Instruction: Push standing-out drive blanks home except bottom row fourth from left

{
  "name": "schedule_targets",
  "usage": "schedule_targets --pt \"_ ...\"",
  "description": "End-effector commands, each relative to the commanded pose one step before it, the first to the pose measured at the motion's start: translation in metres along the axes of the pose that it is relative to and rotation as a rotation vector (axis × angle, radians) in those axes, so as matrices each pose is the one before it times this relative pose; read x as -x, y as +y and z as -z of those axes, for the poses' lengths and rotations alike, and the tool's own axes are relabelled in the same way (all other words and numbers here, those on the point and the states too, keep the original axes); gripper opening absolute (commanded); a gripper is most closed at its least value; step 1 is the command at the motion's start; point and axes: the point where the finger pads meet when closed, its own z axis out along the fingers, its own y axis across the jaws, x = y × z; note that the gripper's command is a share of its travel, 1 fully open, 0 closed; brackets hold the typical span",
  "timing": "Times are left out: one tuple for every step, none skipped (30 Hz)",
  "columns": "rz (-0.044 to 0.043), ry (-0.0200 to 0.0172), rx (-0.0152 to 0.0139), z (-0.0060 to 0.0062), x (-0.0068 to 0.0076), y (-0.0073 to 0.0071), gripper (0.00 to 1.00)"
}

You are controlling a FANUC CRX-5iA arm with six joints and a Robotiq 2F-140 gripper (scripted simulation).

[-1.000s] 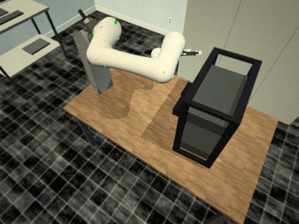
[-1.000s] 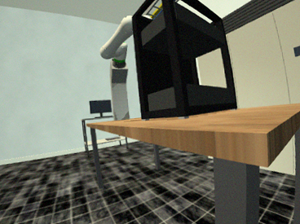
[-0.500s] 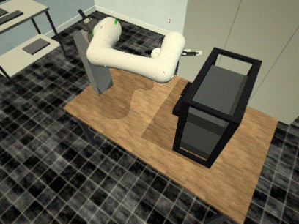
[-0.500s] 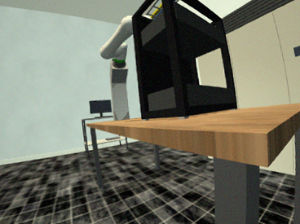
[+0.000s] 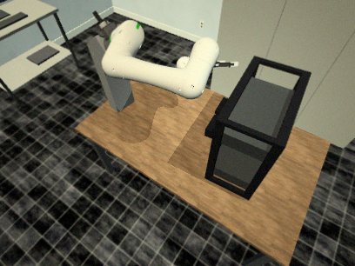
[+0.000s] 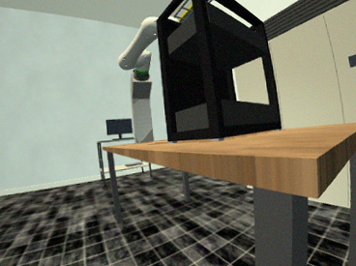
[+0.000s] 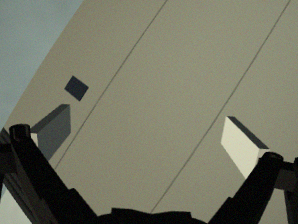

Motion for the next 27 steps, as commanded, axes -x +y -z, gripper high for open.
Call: schedule_targets --pt "0.02498 0.01983 -0.01609 0.01167 -0.00456 -0.00783 1.00" --pt "0.00998 0.00832 -0.00650 0.00457 -0.00224 -0.00330 1.00" --pt "0.01075 0.00821 -0.00862 0.00548 -0.00293 -0.00397 1.00" --pt "0.01157 0.00896 -0.00912 0.00580 -0.00314 -0.00427 1.00" --pt "0.01241 0.00974 -0.00960 0.00610 -0.00335 -0.00457 1.00" --pt "0.01327 0.01054 -0.01005 0.00639 -0.00356 -0.00487 1.00" --pt "0.01415 0.01138 -0.01046 0.00667 -0.00378 -0.00517 1.00" --pt "0.01529 0.01225 -0.01130 0.00710 -0.00431 -0.00558 1.00" --pt "0.01713 0.01320 -0.01338 0.00797 -0.00567 -0.00629 1.00" --pt "0.01807 0.01417 -0.01380 0.00820 -0.00591 -0.00665 1.00" --pt "0.01902 0.01515 -0.01417 0.00840 -0.00614 -0.00699 1.00" --pt "0.00000 0.00000 0.00000 0.00000 0.00000 0.00000 1.00" --pt "0.00000 0.00000 0.00000 0.00000 0.00000 0.00000 1.00" --pt "0.01954 0.01568 -0.01433 0.00839 -0.00640 -0.00717 1.00" --pt "0.01760 0.01360 -0.01364 0.00740 -0.00681 -0.00637 1.00" --pt "0.01829 0.01436 -0.01393 0.00752 -0.00698 -0.00665 1.00" --pt "0.01897 0.01513 -0.01417 0.00760 -0.00714 -0.00693 1.00" --pt "0.01941 0.01563 -0.01428 0.00756 -0.00732 -0.00709 1.00" --pt "0.01562 0.01205 -0.01201 0.00582 -0.00686 -0.00546 1.00" --pt "0.01587 0.01241 -0.01207 0.00581 -0.00689 -0.00558 1.00" --pt "0.01605 0.01273 -0.01207 0.00577 -0.00691 -0.00569 1.00" --pt "0.01607 0.01292 -0.01194 0.00566 -0.00685 -0.00573 1.00" --pt "0.01589 0.01260 -0.01187 0.00536 -0.00713 -0.00552 1.00" --pt "0.01562 0.01210 -0.01185 0.00503 -0.00751 -0.00521 1.00" --pt "0.01569 0.01228 -0.01183 0.00497 -0.00752 -0.00525 1.00" --pt "0.01572 0.01247 -0.01176 0.00490 -0.00749 -0.00530 1.00" --pt "0.01574 0.01263 -0.01166 0.00483 -0.00744 -0.00534 1.00"
